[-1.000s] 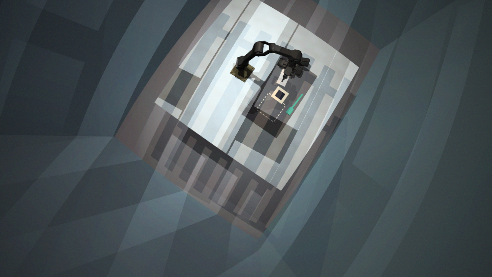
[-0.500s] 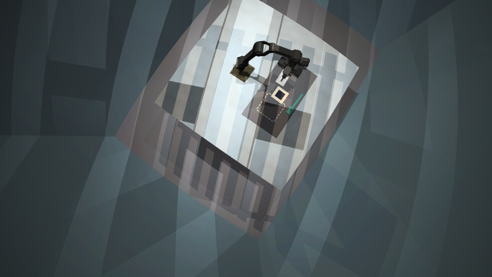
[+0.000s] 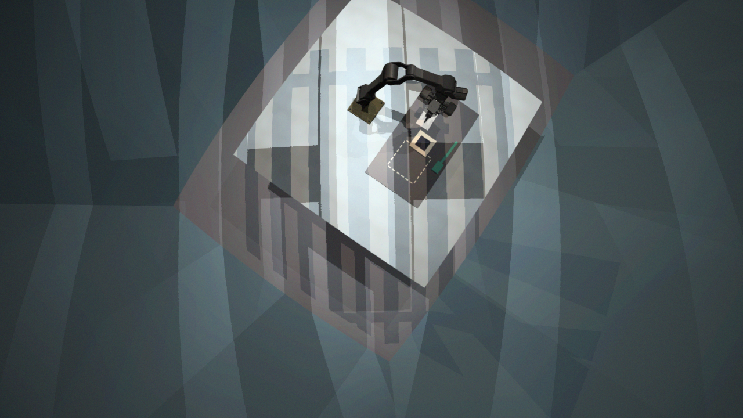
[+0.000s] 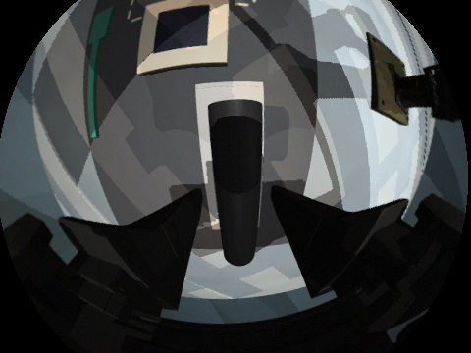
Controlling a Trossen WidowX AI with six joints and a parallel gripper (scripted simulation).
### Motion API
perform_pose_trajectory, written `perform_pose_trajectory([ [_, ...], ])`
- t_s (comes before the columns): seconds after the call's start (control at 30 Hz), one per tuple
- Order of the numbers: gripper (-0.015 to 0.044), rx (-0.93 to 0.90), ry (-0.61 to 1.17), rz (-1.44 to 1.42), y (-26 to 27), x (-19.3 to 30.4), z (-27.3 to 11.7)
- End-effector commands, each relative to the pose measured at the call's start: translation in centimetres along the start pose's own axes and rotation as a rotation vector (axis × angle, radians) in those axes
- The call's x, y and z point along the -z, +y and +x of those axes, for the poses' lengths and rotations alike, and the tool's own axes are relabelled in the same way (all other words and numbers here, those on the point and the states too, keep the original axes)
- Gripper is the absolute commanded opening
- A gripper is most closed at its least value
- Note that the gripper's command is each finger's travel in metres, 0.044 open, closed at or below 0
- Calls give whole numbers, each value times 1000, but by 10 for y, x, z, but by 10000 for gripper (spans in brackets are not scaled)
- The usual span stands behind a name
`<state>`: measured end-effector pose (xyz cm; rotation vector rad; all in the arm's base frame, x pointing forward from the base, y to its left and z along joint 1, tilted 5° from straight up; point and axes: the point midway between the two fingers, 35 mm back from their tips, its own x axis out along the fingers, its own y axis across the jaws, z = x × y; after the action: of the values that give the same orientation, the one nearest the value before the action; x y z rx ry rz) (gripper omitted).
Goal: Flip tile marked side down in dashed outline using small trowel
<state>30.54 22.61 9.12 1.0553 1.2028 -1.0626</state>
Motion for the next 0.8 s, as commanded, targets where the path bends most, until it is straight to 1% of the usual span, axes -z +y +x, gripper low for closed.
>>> perform_pose_trajectory([
  [0.0, 270, 1, 1, 5, 0, 0, 1],
  [0.07, 270, 1, 1, 13, 0, 0, -9],
  [0.13, 270, 2, 1, 30, -2, -1, -34],
  [0.2, 270, 2, 1, 38, -3, -1, -44],
  [0.37, 270, 2, 1, 38, -3, -1, -44],
  [0.4, 296, -7, 4, 31, -2, -1, -45],
  [0.53, 300, -8, 4, 26, -2, -1, -55],
  [0.77, 300, -64, -5, -186, -2, 0, -51],
])
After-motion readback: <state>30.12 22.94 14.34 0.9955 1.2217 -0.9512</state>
